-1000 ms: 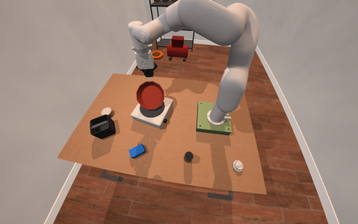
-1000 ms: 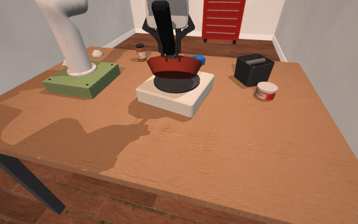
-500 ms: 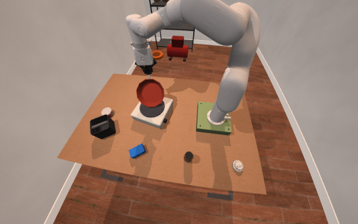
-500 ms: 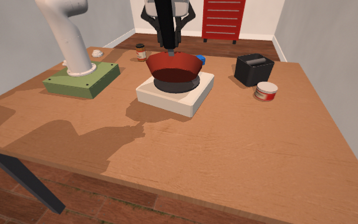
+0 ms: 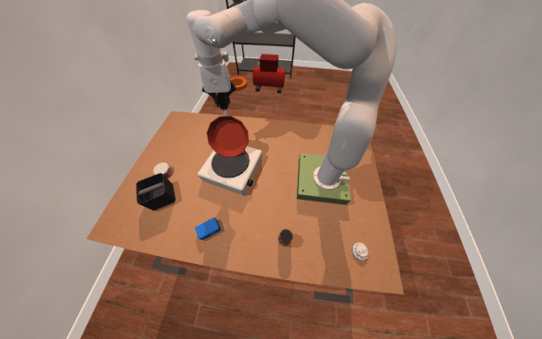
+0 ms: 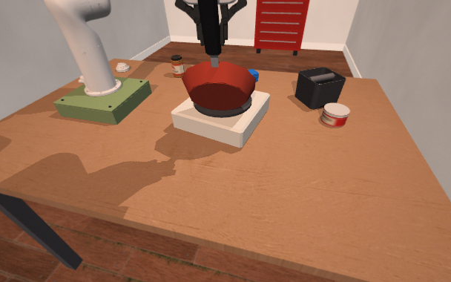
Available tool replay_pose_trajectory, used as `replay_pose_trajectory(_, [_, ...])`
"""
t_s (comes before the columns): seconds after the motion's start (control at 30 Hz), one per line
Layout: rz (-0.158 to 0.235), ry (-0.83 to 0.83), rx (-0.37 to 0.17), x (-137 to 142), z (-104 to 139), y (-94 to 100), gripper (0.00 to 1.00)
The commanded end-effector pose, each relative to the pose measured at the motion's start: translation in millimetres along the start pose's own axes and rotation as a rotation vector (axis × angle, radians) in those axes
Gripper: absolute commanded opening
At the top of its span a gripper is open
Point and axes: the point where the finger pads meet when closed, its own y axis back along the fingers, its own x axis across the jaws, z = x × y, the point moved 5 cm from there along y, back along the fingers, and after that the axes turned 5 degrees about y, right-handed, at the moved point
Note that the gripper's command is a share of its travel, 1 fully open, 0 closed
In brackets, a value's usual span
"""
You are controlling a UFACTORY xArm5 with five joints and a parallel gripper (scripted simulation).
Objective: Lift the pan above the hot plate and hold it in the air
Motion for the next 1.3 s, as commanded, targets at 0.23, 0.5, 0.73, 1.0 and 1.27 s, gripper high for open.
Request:
replay_pose_trajectory(0.23, [-0.004, 0.0, 0.002, -1, 0, 18.6, 0.0])
replay_pose_trajectory(0.5, [-0.004, 0.0, 0.002, -1, 0, 28.6, 0.0])
replay_pose_trajectory(0.73, [-0.004, 0.0, 0.002, 0, 0, 39.5, 0.0])
replay_pose_trajectory(1.0, [-0.004, 0.0, 0.002, -1, 0, 49.6, 0.0])
replay_pose_trajectory(1.27, [-0.004, 0.0, 0.002, -1, 0, 56.4, 0.0])
